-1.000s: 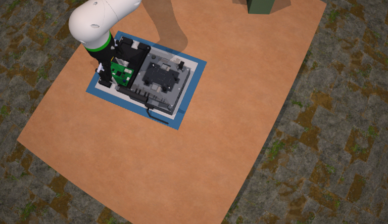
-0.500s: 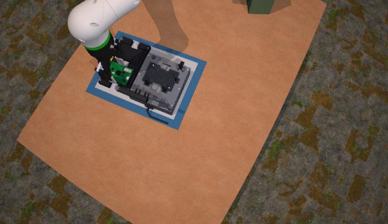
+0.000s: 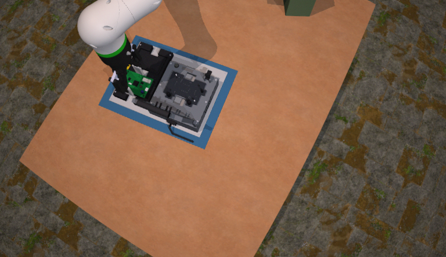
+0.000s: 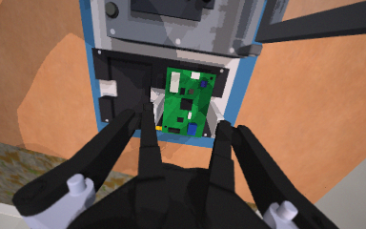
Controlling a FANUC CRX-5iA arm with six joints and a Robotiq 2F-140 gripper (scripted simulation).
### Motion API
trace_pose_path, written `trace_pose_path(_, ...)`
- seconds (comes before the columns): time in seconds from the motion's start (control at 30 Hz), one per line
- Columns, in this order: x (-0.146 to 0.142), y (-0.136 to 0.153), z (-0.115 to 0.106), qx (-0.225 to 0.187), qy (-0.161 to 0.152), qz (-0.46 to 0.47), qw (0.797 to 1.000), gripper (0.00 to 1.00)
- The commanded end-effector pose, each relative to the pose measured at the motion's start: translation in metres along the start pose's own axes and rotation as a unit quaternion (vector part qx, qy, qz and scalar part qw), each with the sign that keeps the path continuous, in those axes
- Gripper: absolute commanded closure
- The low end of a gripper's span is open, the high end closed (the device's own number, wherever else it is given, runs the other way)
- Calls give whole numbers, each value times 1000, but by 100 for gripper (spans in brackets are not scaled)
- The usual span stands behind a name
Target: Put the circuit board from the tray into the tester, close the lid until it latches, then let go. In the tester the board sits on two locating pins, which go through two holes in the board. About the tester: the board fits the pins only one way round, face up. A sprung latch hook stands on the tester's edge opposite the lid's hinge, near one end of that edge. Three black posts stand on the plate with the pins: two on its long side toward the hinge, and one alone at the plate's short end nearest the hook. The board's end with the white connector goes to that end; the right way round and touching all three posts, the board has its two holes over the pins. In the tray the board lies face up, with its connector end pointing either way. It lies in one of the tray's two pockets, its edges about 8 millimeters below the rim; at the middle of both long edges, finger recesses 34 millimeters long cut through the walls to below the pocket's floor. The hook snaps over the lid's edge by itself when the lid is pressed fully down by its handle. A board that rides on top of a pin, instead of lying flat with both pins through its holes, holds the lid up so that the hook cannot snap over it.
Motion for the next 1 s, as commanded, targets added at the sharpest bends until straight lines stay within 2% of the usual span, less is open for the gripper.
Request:
trace_pose_path(0.0,0,0,-1,0,0,0,1000,54)
trace_pose_path(0.27,0,0,-10,0,0,0,1000,54)
trace_pose_path(0.97,0,0,-59,0,0,0,1000,54)
Point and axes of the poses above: the point where the finger pads meet when closed, its own z axis out along the fingers, its own x axis across the jaws, y = z × x, the point moved 4 cm from there along -z, back along the fingers, and after that the axes turned 12 degrees about -z, right-handed, at the moved point
